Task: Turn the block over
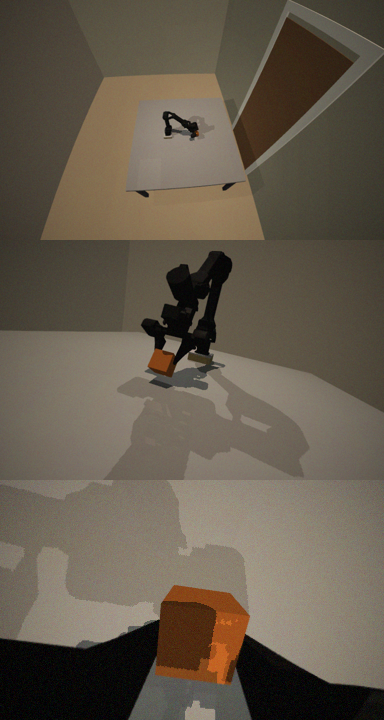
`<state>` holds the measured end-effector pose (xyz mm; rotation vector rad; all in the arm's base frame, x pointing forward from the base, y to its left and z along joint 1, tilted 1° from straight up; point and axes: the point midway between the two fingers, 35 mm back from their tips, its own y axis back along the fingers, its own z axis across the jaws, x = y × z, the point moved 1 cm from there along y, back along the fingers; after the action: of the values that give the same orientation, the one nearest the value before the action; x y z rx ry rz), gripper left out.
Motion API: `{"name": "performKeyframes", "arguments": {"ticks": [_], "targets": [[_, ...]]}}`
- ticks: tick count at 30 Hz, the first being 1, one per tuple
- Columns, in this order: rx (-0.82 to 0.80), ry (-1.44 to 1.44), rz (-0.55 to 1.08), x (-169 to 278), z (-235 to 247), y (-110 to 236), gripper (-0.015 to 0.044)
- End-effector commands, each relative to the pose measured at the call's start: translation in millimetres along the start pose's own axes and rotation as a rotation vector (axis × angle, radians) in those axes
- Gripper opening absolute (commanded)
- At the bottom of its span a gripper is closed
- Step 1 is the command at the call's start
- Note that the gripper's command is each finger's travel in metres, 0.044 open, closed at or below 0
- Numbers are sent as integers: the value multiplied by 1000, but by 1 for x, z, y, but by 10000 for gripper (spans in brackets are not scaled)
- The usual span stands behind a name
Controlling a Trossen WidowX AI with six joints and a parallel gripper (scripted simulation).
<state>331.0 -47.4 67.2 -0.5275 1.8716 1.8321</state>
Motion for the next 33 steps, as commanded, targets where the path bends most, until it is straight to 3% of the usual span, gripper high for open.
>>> {"name": "performKeyframes", "arguments": {"ticks": [1,16,33], "targets": [[-3,1,-51,3,0,-10,0],[-4,-2,-273,13,-1,-28,0],[-4,3,-471,26,1,-20,0]]}}
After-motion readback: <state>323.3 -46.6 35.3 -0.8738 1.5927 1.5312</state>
